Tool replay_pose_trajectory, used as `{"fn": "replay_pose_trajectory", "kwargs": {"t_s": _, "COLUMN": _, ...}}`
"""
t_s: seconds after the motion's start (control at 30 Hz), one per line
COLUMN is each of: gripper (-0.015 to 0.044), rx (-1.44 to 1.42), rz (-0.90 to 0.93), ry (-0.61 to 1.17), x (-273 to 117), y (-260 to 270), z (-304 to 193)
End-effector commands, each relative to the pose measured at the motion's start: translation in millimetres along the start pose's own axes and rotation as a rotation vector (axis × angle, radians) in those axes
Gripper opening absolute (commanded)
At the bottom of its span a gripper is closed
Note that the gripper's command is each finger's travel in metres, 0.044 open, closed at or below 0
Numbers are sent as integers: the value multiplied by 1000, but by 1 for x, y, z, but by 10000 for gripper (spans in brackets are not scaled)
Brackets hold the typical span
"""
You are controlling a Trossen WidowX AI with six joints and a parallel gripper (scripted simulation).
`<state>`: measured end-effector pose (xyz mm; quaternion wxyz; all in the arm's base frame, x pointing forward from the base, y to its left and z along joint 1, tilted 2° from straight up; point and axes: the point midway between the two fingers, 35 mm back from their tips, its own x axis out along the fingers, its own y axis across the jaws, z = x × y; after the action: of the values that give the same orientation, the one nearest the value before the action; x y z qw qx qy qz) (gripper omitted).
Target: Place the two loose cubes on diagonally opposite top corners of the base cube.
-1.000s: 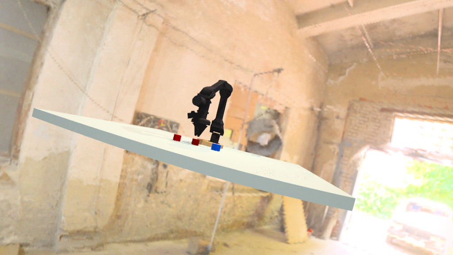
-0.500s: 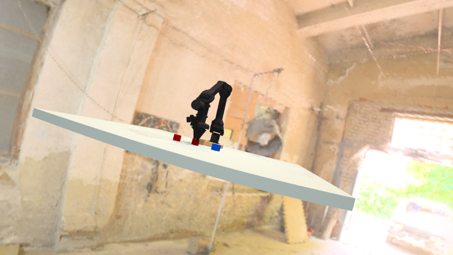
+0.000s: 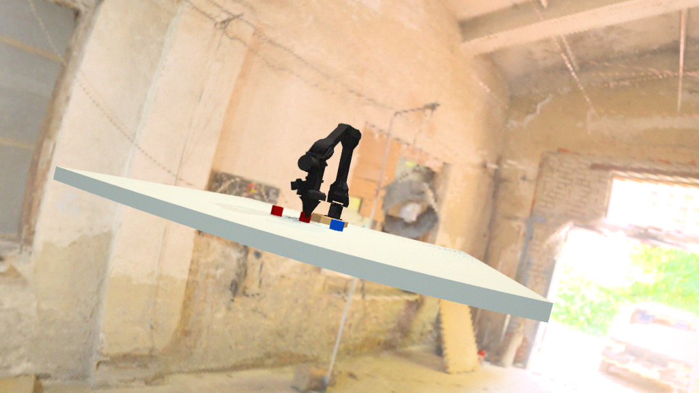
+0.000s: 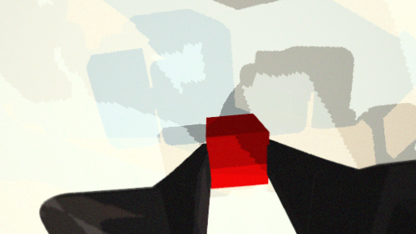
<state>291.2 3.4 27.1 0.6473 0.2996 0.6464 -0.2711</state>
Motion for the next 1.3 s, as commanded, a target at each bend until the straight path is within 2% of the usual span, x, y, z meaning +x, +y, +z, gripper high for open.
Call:
{"fn": "replay_pose_trajectory", "kwargs": {"t_s": 0.0, "gripper": 105, "rx": 5, "rz": 1, "ry": 2, "x": -1, "y": 0, "z": 0}}
{"fn": "replay_pose_trajectory", "kwargs": {"t_s": 1.1, "gripper": 105, "rx": 5, "rz": 1, "ry": 2, "x": -104, "y": 1, "z": 1}}
{"fn": "replay_pose_trajectory", "kwargs": {"t_s": 1.27, "gripper": 105, "rx": 12, "rz": 1, "ry": 2, "x": -108, "y": 1, "z": -1}}
